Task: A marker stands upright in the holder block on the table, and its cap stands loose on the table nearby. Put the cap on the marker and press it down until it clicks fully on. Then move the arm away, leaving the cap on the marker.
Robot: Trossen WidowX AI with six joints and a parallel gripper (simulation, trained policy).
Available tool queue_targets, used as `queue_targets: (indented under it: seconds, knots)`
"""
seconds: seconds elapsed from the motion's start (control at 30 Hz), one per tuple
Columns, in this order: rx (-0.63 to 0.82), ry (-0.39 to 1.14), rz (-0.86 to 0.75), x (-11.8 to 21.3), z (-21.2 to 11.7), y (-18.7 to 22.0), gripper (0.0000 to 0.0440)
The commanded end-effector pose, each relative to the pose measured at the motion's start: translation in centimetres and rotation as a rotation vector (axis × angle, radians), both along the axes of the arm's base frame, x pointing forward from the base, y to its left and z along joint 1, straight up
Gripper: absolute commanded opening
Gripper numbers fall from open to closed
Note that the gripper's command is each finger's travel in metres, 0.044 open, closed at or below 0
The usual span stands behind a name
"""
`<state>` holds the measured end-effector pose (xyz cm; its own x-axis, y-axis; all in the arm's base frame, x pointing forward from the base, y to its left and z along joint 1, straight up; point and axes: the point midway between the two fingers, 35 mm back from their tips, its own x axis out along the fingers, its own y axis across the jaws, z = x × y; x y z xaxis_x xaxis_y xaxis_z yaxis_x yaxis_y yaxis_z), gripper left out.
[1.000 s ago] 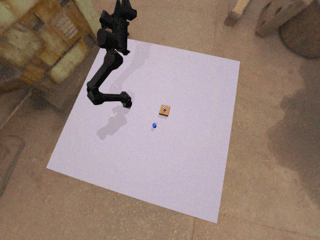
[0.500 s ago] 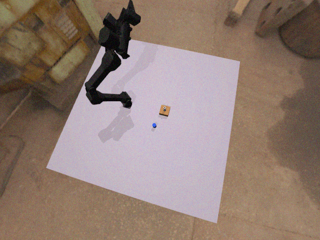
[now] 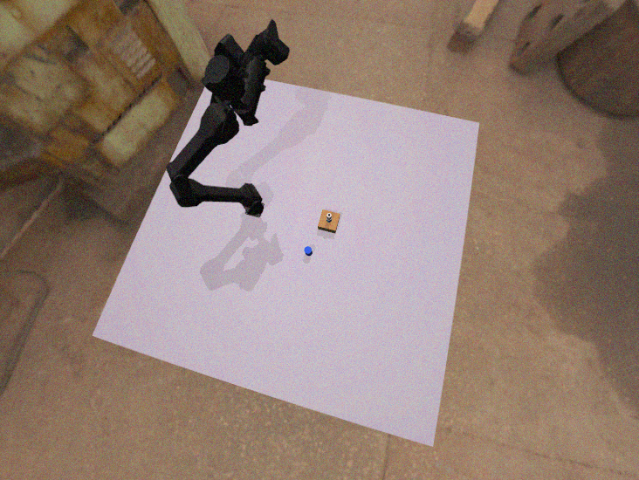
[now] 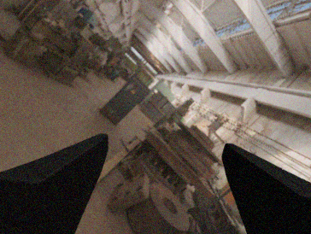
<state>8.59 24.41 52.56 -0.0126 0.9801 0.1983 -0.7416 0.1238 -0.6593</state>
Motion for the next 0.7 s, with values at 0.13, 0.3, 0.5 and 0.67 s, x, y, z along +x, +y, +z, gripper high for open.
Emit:
queue_targets:
  seconds: [0.13, 0.3, 0.5, 0.67]
  knots:
    - [-0.086, 0.023, -0.025, 0.8, -1.8, -0.4, 0.0334]
    - [-0.137, 0.045, -0.043, 1.4, -3.0, -0.7, 0.0334]
    - [-0.195, 0.073, -0.065, 2.1, -4.4, -1.0, 0.0334]
    - [-0.241, 0.098, -0.085, 2.7, -5.6, -1.4, 0.0334]
